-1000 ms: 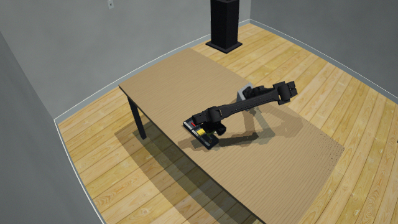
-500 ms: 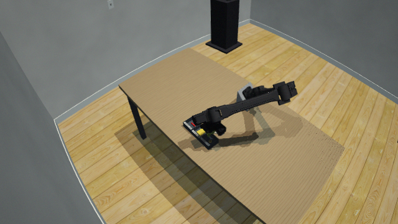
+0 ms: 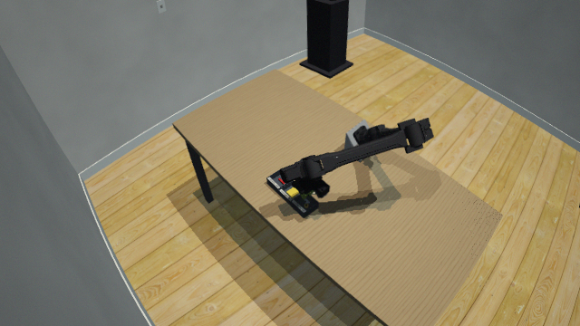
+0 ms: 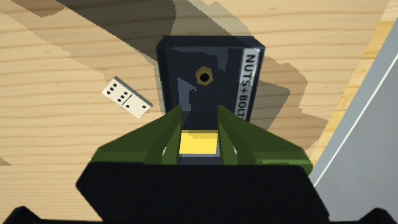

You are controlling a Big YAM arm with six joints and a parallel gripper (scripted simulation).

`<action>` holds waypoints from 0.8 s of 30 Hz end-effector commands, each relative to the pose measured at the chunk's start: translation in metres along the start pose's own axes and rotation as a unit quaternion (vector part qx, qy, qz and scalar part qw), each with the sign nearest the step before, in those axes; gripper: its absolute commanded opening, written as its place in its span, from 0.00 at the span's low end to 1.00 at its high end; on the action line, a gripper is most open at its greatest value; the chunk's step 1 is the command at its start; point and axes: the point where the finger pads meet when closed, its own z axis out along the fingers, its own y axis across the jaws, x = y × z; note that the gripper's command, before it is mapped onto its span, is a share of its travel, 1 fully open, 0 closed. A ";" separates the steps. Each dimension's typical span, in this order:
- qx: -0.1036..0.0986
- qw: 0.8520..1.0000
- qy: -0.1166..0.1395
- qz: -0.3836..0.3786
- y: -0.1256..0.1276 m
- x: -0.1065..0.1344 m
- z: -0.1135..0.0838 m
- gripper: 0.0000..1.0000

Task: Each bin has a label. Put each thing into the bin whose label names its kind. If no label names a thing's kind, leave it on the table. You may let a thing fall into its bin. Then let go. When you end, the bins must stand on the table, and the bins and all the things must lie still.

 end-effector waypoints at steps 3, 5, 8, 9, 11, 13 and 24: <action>0.015 1.000 0.003 -0.023 -0.019 -0.012 -0.020 1.00; 0.026 0.999 0.005 -0.020 -0.020 -0.008 -0.040 1.00; 0.027 0.999 0.006 -0.020 -0.020 -0.008 -0.048 1.00; 0.027 0.999 0.006 -0.020 -0.020 -0.008 -0.048 1.00; 0.024 1.000 0.005 -0.017 -0.020 -0.006 -0.054 1.00; 0.026 0.999 0.006 -0.019 -0.020 -0.007 -0.064 1.00; 0.027 0.999 0.009 -0.020 -0.018 -0.008 -0.109 1.00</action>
